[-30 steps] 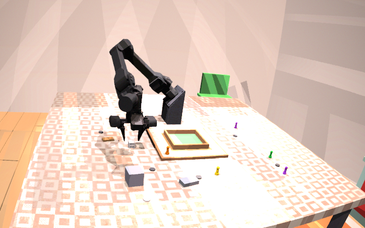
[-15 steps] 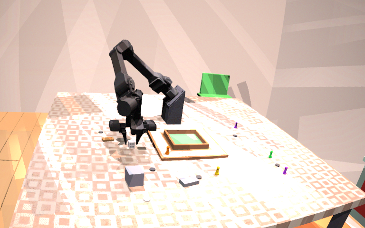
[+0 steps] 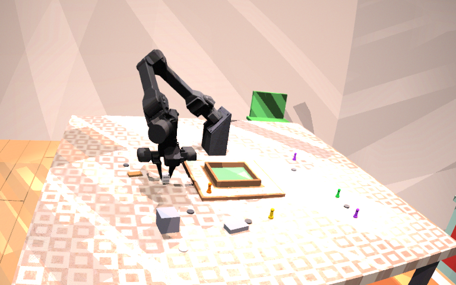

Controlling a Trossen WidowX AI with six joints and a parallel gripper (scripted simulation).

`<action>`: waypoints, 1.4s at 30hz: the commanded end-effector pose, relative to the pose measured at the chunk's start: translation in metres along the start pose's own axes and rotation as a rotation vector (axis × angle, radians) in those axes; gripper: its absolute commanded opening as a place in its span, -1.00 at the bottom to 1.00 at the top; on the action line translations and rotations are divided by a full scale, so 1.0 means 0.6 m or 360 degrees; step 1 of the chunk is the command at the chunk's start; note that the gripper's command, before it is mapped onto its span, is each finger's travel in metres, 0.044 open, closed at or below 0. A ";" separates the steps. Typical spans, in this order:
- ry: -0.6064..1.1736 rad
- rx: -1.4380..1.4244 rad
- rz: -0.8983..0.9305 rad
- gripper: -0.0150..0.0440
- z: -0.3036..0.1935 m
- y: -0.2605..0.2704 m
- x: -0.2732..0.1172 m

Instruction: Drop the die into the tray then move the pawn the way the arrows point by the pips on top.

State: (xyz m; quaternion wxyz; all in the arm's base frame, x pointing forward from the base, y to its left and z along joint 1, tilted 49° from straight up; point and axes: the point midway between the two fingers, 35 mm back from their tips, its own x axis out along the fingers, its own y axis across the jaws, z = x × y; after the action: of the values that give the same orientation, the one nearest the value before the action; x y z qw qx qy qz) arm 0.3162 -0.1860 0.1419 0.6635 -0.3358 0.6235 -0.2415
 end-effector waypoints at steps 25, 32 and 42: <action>-0.0025 -0.0295 0.0008 -0.49 0.020 0.046 -0.175; -0.0032 -0.0678 0.0025 -0.49 0.035 0.117 -0.164; -0.0039 -0.1225 0.0032 -0.49 0.038 0.219 -0.148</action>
State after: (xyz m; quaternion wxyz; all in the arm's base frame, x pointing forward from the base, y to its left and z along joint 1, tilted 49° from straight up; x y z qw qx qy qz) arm 0.3189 -0.0416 0.1188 0.5255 -0.5318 0.6639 -0.0167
